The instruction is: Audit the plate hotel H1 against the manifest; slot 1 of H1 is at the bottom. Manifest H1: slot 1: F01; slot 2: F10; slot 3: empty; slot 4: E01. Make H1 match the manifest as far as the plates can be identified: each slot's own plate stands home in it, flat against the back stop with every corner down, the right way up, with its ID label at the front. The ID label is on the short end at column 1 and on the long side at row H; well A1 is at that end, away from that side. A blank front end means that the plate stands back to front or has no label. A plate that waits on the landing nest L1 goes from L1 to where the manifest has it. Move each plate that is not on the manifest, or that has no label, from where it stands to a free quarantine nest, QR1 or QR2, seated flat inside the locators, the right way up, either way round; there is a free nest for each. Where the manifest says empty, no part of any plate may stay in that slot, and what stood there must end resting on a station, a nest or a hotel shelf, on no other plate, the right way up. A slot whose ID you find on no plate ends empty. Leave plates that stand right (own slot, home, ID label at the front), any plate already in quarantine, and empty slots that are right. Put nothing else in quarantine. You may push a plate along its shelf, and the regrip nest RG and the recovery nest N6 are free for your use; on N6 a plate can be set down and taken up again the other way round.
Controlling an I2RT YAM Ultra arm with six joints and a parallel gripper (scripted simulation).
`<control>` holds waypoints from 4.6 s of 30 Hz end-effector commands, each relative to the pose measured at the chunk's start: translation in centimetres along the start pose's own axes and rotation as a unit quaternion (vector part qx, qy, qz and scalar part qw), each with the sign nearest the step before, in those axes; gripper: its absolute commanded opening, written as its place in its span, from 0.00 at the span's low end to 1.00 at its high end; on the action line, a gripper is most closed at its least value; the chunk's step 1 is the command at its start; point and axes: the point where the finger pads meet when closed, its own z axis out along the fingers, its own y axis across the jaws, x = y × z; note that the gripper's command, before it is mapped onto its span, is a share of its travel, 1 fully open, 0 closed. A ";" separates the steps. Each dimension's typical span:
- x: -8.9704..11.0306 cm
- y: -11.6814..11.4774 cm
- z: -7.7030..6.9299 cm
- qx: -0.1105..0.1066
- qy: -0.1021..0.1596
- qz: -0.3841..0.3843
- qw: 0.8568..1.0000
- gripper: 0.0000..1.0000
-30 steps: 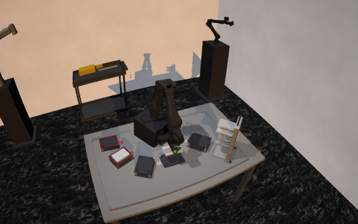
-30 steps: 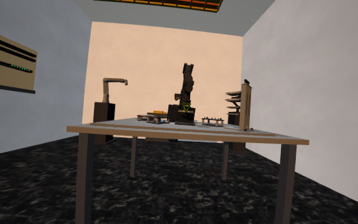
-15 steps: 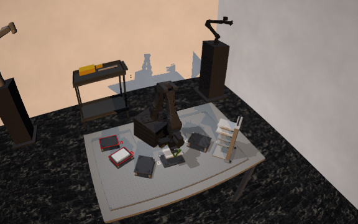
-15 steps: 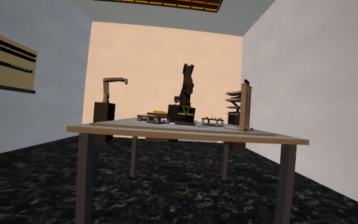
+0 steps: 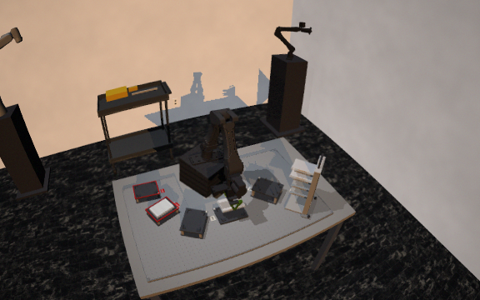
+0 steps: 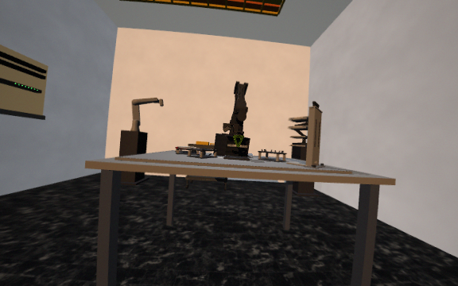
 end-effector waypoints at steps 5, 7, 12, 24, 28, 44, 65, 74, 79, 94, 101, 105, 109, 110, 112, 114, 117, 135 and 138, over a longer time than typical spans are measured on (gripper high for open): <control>-0.1 0.3 -0.5 -0.009 -0.003 0.000 1.000 0.86; -0.1 0.3 -0.5 -0.009 -0.003 0.000 1.000 0.86; -0.1 0.3 -0.5 -0.009 -0.003 0.000 1.000 0.86; -0.1 0.2 -0.5 -0.009 -0.003 0.000 1.000 0.86; -0.1 0.2 -0.3 -0.009 -0.003 0.000 1.000 0.86; -0.1 0.2 0.6 -0.009 -0.003 0.000 1.000 0.86; -0.1 0.2 1.8 -0.009 -0.003 0.000 1.000 0.86; -0.1 0.2 2.3 -0.009 -0.003 0.000 1.000 0.86; -0.1 0.2 2.7 -0.009 -0.003 0.000 1.000 0.86; -0.1 0.2 3.5 -0.009 -0.003 0.000 1.000 0.86; -0.1 0.2 3.9 -0.009 -0.003 0.000 1.000 0.86; -0.1 0.2 4.1 -0.009 -0.003 0.000 1.000 0.86; -0.1 0.2 4.4 -0.009 -0.003 0.000 1.000 0.86; -0.1 0.2 4.5 -0.009 -0.003 0.000 1.000 0.86; -0.1 0.2 4.6 -0.009 -0.003 0.000 1.000 0.86; -0.1 0.2 4.7 -0.009 -0.003 0.000 1.000 0.86; -0.1 0.2 4.8 -0.009 -0.003 0.000 1.000 0.86; -0.1 0.2 5.9 -0.009 -0.003 0.000 1.000 0.86; -0.1 0.2 6.1 -0.009 -0.003 0.000 1.000 0.86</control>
